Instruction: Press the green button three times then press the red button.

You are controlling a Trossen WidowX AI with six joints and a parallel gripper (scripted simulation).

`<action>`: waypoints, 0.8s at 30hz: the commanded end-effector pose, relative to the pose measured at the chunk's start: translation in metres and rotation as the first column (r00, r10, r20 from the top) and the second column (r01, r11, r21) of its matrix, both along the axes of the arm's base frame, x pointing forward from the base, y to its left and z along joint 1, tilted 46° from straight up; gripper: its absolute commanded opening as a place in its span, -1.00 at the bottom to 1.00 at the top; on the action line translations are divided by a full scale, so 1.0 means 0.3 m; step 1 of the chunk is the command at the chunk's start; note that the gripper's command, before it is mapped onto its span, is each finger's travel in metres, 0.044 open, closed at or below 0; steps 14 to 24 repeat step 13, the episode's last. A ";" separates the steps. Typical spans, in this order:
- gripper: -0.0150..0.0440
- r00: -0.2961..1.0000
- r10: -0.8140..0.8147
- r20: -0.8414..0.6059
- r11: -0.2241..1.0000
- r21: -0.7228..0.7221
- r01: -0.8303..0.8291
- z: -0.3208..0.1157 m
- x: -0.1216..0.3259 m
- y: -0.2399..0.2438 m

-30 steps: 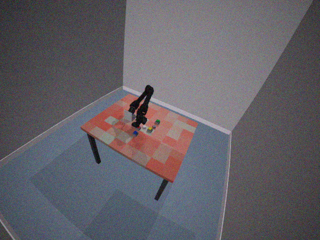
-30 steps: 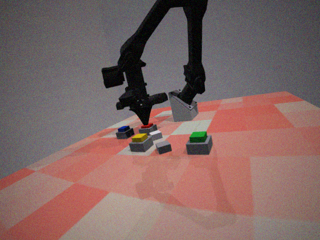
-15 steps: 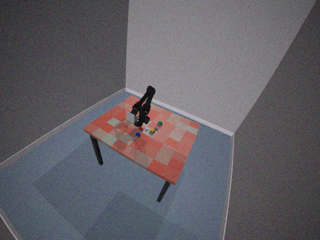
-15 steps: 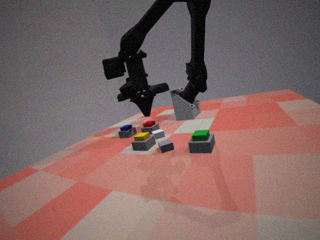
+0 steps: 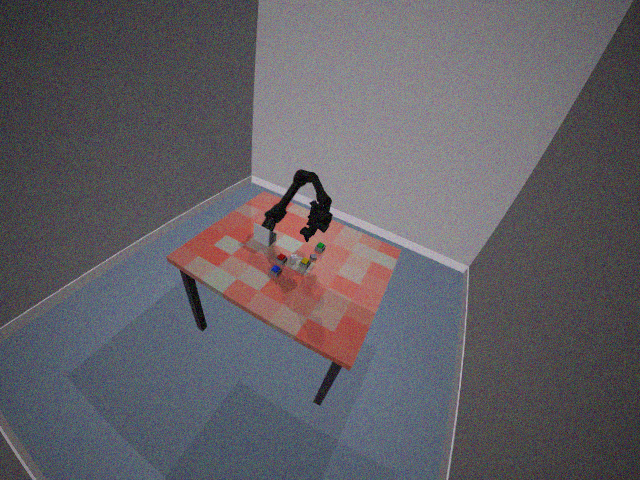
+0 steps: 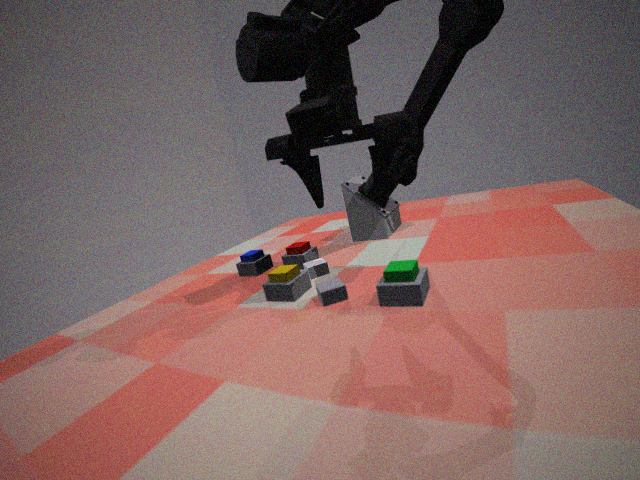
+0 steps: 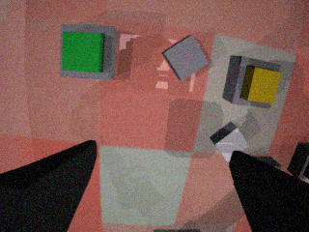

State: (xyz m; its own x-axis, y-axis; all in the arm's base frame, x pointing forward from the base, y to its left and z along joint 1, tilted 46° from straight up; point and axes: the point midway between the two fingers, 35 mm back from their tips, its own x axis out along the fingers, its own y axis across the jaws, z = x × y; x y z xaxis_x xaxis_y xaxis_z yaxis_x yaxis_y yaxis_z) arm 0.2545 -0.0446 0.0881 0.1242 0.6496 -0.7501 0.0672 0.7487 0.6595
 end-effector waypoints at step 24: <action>0.86 1.000 -0.024 -0.014 0.997 0.078 0.025 0.386 -0.021 0.296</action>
